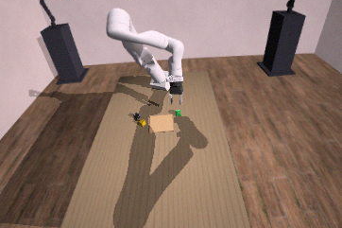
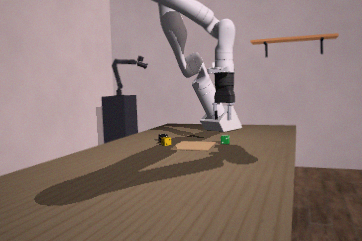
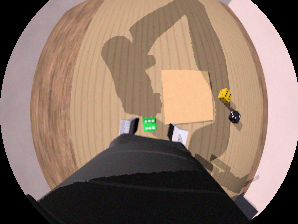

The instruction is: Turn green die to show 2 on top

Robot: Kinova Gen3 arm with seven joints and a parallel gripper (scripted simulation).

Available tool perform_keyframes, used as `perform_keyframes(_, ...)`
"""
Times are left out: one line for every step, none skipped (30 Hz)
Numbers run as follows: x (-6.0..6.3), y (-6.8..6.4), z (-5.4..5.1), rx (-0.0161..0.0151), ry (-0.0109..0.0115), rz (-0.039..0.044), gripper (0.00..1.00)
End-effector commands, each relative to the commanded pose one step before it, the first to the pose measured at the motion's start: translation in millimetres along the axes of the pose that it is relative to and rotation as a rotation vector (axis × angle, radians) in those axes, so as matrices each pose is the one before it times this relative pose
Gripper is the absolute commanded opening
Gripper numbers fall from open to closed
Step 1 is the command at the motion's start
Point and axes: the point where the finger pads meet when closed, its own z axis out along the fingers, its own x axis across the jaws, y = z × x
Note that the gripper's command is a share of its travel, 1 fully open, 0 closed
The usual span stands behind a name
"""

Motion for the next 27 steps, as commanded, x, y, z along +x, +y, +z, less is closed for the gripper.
perform_keyframes(-0.70, 1.13, 0.89, -0.00188, -0.00031, -0.04078, 1.00)
perform_keyframes(-0.54, 0.34, 0.24, -0.00024, -0.00070, -0.02013, 1.00)
perform_keyframes(-0.52, 0.32, 0.23, -0.00022, -0.00068, -0.01915, 1.00)
perform_keyframes(-0.50, 0.31, 0.22, -0.00020, -0.00066, -0.01816, 1.00)
perform_keyframes(-0.48, 0.29, 0.20, -0.00018, -0.00063, -0.01717, 1.00)
perform_keyframes(-0.46, 0.27, 0.19, -0.00017, -0.00060, -0.01619, 1.00)
perform_keyframes(-0.43, 0.25, 0.18, -0.00015, -0.00058, -0.01522, 1.00)
perform_keyframes(-0.41, 0.24, 0.17, -0.00013, -0.00055, -0.01425, 1.00)
perform_keyframes(-0.39, 0.22, 0.15, -0.00012, -0.00052, -0.01330, 1.00)
perform_keyframes(-0.36, 0.20, 0.14, -0.00011, -0.00049, -0.01236, 1.00)
perform_keyframes(-0.34, 0.19, 0.13, -0.00010, -0.00045, -0.01143, 1.00)
perform_keyframes(-0.31, 0.17, 0.12, -0.00008, -0.00042, -0.01053, 1.00)
perform_keyframes(-0.29, 0.16, 0.11, -0.00007, -0.00039, -0.00964, 1.00)
perform_keyframes(0.00, 0.00, 0.00, 0.00000, 0.00000, 0.00000, 1.00)
perform_keyframes(0.00, 0.00, 0.00, 0.00000, 0.00000, 0.00000, 1.00)
perform_keyframes(-0.27, 0.14, 0.10, -0.00006, -0.00036, -0.00877, 1.00)
perform_keyframes(-0.24, 0.13, 0.09, -0.00006, -0.00033, -0.00793, 1.00)
perform_keyframes(-0.22, 0.11, 0.08, -0.00005, -0.00029, -0.00712, 1.00)
perform_keyframes(-0.19, 0.10, 0.07, -0.00004, -0.00026, -0.00633, 1.00)
perform_keyframes(-0.17, 0.09, 0.06, -0.00004, -0.00023, -0.00558, 1.00)
perform_keyframes(-0.15, 0.08, 0.06, -0.00003, -0.00020, -0.00486, 1.00)
perform_keyframes(-0.13, 0.07, 0.05, -0.00003, -0.00018, -0.00418, 1.00)
perform_keyframes(-0.11, 0.06, 0.04, -0.00002, -0.00015, -0.00354, 1.00)
perform_keyframes(-0.09, 0.05, 0.03, -0.00002, -0.00012, -0.00295, 1.00)
perform_keyframes(-0.08, 0.04, 0.03, -0.00001, -0.00010, -0.00240, 1.00)
perform_keyframes(-0.06, 0.03, 0.02, -0.00001, -0.00008, -0.00190, 1.00)
perform_keyframes(-0.05, 0.02, 0.02, -0.00001, -0.00006, -0.00145, 1.00)
